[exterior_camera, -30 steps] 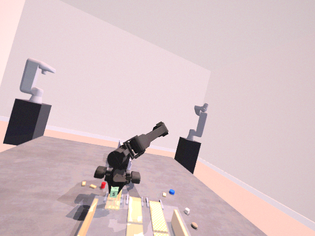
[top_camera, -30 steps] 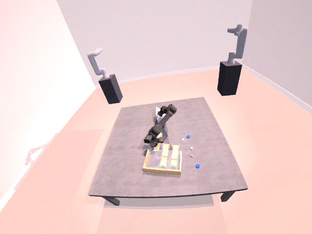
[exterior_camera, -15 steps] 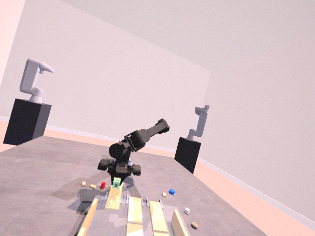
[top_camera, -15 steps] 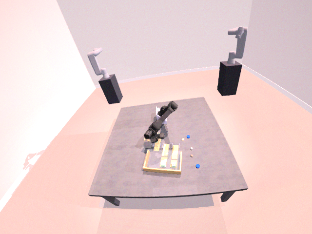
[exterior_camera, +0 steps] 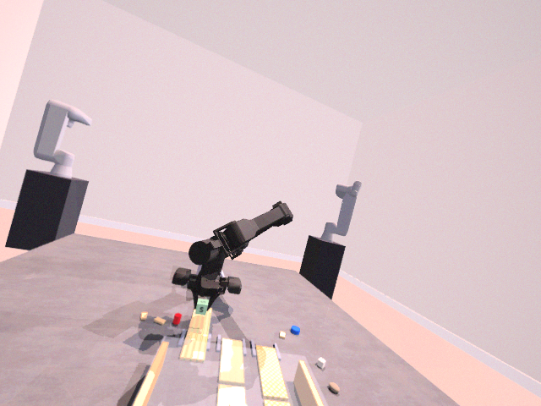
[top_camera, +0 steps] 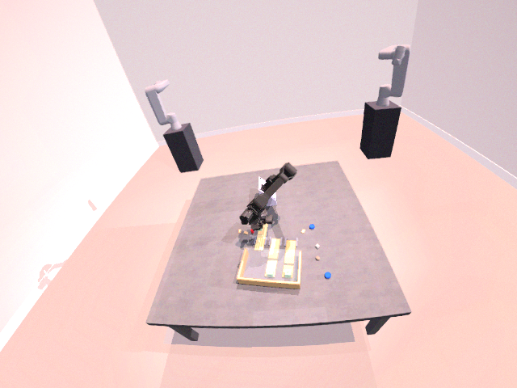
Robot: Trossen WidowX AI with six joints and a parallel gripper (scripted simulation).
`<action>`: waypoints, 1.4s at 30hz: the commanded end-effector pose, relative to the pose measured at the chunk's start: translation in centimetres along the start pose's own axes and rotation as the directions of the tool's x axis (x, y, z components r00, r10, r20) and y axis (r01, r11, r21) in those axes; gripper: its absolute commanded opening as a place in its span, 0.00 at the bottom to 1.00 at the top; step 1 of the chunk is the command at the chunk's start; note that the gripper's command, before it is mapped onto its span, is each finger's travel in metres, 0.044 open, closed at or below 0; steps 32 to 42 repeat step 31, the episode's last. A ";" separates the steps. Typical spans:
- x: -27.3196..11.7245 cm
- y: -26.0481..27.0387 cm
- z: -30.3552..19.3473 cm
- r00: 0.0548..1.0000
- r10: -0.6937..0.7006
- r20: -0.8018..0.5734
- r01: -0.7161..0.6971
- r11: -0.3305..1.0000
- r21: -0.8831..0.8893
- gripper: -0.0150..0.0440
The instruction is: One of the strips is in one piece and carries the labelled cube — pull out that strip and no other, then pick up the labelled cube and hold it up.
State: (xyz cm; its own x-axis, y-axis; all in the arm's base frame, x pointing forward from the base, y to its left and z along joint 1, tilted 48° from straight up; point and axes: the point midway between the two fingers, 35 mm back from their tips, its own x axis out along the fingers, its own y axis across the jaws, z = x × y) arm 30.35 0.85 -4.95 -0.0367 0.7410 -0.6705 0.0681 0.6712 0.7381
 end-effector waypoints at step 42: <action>-3.9 0.1 -0.2 1.000 -0.010 0.015 0.010 1.000 -0.009 0.25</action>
